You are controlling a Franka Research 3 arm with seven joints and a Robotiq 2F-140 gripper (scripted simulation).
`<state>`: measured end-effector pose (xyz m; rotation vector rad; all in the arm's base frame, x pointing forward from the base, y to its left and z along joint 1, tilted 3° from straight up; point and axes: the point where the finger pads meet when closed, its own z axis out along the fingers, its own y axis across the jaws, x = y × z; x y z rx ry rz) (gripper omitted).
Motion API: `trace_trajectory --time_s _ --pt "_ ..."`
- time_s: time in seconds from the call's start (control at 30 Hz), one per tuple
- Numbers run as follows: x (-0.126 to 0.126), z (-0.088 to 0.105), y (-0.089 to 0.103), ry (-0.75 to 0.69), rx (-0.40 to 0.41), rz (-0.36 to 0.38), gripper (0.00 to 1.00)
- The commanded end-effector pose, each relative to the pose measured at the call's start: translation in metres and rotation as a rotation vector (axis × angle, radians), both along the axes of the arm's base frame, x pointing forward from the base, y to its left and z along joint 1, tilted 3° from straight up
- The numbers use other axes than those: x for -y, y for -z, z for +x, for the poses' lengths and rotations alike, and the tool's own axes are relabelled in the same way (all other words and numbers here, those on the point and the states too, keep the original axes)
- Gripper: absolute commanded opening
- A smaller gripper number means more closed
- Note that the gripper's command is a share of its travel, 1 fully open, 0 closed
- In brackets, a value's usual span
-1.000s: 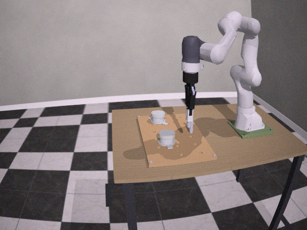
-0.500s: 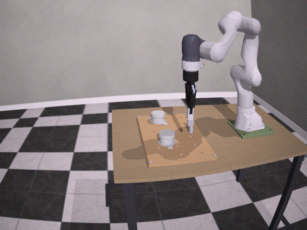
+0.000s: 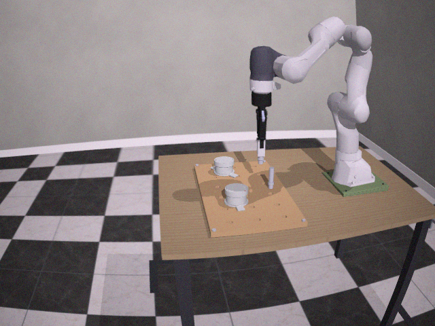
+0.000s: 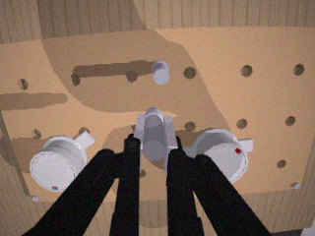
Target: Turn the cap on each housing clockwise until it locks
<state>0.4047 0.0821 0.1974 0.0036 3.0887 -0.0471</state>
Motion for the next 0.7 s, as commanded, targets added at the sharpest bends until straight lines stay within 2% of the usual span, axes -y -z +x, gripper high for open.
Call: trace_trajectory --time_s 0.0,0.1,0.13,0.67 --pt "0.07 -0.007 -0.003 -0.137 0.0 0.005 0.1" --pt "0.125 -0.012 -0.005 -0.137 0.0 0.005 0.1" --pt "0.135 -0.013 -0.005 -0.137 0.0 0.005 0.1" --pt "0.136 -0.013 -0.001 -0.137 0.0 0.005 0.1"
